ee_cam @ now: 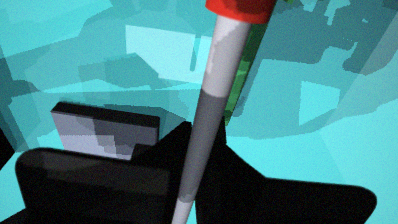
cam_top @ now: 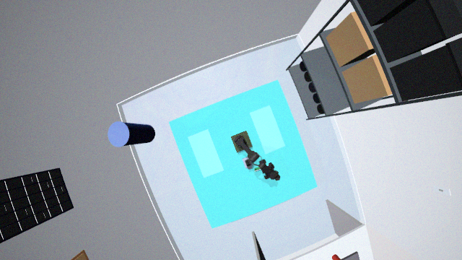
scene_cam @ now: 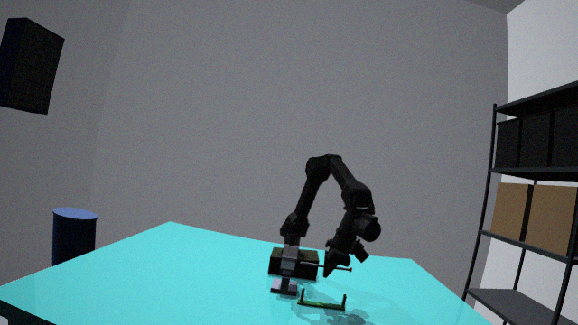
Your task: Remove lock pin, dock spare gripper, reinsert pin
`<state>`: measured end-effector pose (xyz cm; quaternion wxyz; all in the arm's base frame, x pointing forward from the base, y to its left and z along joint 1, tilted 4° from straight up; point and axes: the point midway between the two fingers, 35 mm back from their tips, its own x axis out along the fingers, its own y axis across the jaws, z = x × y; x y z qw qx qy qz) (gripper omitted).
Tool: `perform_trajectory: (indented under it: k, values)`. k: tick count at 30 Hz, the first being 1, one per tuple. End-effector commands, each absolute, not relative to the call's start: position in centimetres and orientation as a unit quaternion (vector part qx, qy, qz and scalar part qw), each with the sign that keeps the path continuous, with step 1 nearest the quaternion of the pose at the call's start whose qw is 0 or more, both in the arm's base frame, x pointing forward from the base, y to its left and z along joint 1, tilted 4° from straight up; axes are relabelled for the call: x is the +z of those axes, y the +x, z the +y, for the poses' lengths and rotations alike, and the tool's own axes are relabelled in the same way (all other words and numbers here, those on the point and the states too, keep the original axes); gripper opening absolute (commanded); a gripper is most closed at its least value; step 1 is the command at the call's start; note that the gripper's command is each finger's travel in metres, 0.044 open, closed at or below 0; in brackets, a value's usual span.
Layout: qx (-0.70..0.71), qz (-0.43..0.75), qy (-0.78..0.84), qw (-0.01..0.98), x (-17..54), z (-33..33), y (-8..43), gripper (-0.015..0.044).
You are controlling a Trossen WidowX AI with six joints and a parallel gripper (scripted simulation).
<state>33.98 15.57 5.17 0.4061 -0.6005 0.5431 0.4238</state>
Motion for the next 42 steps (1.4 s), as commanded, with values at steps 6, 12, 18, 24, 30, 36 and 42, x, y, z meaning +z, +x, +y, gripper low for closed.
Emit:
perform_trajectory:
  k: [6, 12, 18, 24, 30, 36, 42]
  values:
    - [0.427, 0.541, -0.6, 0.407, 5.9, 15.6, 31.3, 0.0]
    - [0.429, 0.539, -0.601, 0.406, 6.2, 15.5, 29.4, 0.0]
    - [0.43, 0.539, -0.601, 0.405, 6.4, 15.3, 28.0, 0.0]
    - [0.431, 0.538, -0.601, 0.404, 4.7, 15.3, 28.2, 0.0]
    - [0.432, 0.537, -0.602, 0.403, 1.7, 15.1, 28.2, 0.0]
    - [0.432, 0.537, -0.602, 0.404, 1.1, 14.9, 28.4, 0.0]
    - [0.432, 0.537, -0.601, 0.404, 1.5, 14.5, 28.4, 0.0]
